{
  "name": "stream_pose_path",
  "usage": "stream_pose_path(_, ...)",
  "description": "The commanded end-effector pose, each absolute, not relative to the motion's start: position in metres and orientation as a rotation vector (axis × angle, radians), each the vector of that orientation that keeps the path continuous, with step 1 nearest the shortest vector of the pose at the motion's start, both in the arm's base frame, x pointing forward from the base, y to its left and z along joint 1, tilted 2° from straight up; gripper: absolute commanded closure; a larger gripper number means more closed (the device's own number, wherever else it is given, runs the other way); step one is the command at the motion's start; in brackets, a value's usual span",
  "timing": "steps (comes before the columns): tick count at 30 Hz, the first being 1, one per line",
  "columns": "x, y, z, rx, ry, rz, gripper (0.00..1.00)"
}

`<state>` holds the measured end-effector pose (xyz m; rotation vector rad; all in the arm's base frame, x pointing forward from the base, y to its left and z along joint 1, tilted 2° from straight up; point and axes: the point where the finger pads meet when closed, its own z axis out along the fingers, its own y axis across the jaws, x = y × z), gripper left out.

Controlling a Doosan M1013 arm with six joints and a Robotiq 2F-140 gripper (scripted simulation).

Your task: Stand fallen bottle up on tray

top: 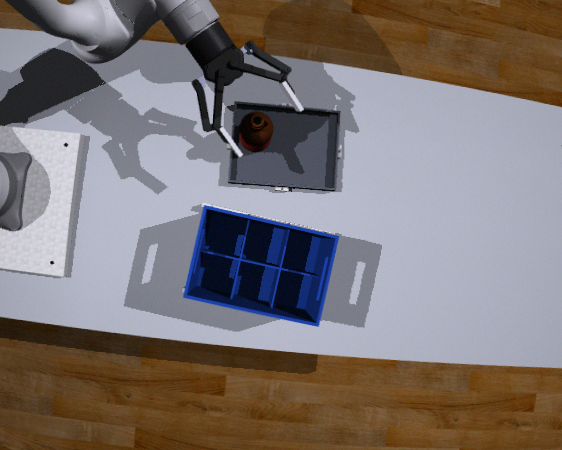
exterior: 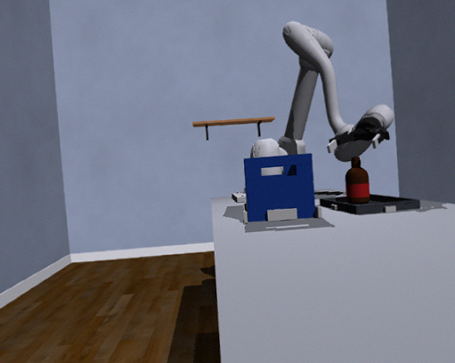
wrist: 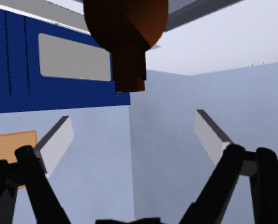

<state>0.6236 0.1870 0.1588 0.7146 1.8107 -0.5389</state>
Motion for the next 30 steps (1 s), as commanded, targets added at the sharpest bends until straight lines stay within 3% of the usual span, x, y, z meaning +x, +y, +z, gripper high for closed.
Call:
stream_pose_path(1, 0.624, 0.187, 0.169, 0.715, 1.811, -0.539, 0.0)
stream_pose_path(30, 0.624, 0.188, 0.209, 0.715, 1.811, -0.539, 0.0)
